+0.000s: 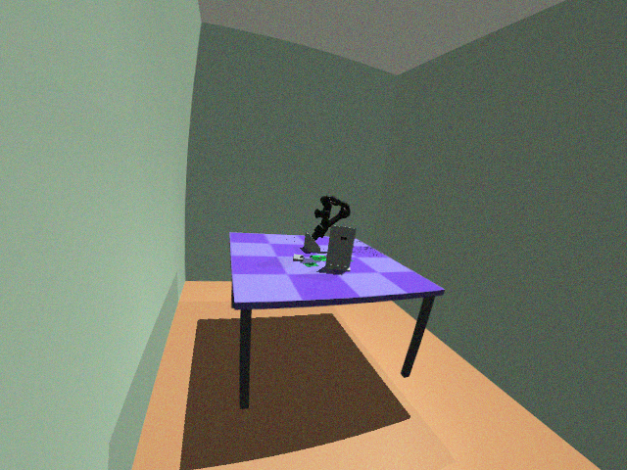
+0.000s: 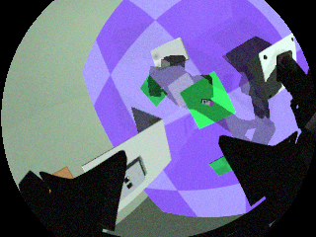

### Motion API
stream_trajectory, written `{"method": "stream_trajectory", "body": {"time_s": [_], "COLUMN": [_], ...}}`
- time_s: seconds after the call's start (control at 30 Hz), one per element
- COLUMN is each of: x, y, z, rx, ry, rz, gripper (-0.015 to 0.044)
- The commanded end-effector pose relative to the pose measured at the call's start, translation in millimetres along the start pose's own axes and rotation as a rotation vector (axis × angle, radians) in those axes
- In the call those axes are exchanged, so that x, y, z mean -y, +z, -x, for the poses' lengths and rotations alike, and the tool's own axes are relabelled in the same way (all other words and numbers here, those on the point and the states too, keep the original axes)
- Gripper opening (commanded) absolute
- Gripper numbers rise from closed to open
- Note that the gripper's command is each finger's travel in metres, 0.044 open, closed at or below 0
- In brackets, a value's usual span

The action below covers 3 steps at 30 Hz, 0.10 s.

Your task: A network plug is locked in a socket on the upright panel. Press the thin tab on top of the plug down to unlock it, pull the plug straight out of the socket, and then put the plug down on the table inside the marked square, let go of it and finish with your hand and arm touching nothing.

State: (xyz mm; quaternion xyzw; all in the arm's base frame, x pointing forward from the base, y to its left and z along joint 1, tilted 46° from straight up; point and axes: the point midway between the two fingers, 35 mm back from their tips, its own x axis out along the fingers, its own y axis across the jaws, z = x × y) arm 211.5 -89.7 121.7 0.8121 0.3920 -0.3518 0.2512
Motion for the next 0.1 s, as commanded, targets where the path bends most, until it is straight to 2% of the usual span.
{"method": "stream_trajectory", "body": {"time_s": [0.0, 0.07], "x": [0.2, 0.2], "y": [-0.4, -0.4], "z": [0.0, 0.0], "rx": [-0.003, -0.003], "ry": [-0.001, -0.001], "rz": [0.003, 0.003], "gripper": [0.044, 0.044]}}
